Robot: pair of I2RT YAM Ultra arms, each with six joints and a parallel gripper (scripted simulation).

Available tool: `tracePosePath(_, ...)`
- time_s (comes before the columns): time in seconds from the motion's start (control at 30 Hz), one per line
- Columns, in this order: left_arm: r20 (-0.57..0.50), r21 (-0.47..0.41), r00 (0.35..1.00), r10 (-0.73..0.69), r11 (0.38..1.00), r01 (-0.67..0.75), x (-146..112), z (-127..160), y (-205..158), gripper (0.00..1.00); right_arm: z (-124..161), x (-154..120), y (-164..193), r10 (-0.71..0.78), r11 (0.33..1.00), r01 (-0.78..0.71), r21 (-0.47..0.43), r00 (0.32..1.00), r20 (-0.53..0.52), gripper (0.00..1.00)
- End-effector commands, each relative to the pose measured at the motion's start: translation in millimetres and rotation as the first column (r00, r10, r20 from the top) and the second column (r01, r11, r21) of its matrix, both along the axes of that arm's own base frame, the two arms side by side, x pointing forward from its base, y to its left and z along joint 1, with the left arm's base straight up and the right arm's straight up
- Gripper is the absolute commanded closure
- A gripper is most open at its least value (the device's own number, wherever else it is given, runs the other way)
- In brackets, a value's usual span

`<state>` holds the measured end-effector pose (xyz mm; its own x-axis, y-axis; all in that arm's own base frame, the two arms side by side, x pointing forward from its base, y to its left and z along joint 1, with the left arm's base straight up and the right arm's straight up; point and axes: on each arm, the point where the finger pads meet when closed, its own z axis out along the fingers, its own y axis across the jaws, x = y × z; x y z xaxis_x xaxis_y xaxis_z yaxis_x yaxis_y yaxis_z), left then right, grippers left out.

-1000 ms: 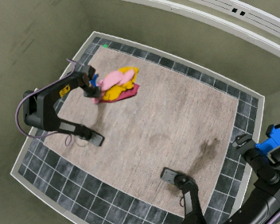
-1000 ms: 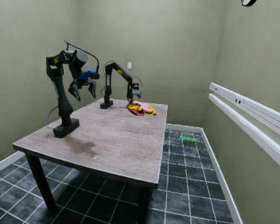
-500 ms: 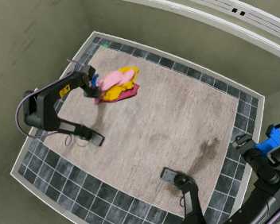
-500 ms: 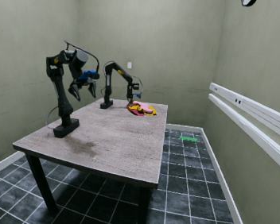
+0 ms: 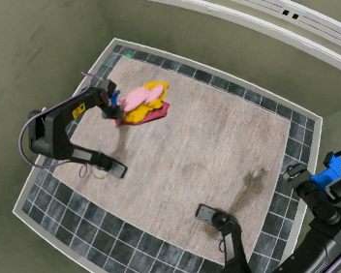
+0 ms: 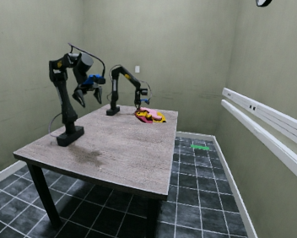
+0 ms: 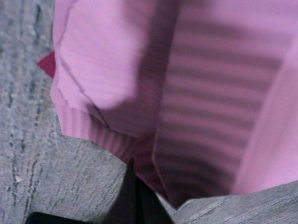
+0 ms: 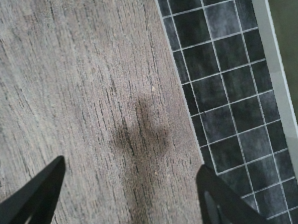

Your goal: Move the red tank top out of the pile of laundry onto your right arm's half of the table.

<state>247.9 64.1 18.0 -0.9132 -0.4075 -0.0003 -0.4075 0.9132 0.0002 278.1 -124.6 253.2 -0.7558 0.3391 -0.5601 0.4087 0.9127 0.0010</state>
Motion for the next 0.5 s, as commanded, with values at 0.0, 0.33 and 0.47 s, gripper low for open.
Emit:
tracePosePath(0.0,-0.02,-0.011,1.0,-0.018,1.0,0.017,-4.1,-2.7,-4.4,1.0,29.7,5.8,-2.7,0.008,0.999,-0.004,-0.044,0.996,0.089,0.08)
tracePosePath(0.33,-0.022,-0.011,1.0,-0.02,1.0,0.02,-4.5,-3.0,-4.7,1.0,29.7,6.0,-2.4,0.008,0.999,-0.005,-0.042,0.996,0.09,0.08)
tracePosePath(0.47,-0.022,-0.012,1.0,-0.021,1.0,0.021,-4.8,-3.1,-4.9,1.0,29.7,6.0,-2.3,0.009,0.999,-0.005,-0.042,0.996,0.09,0.08)
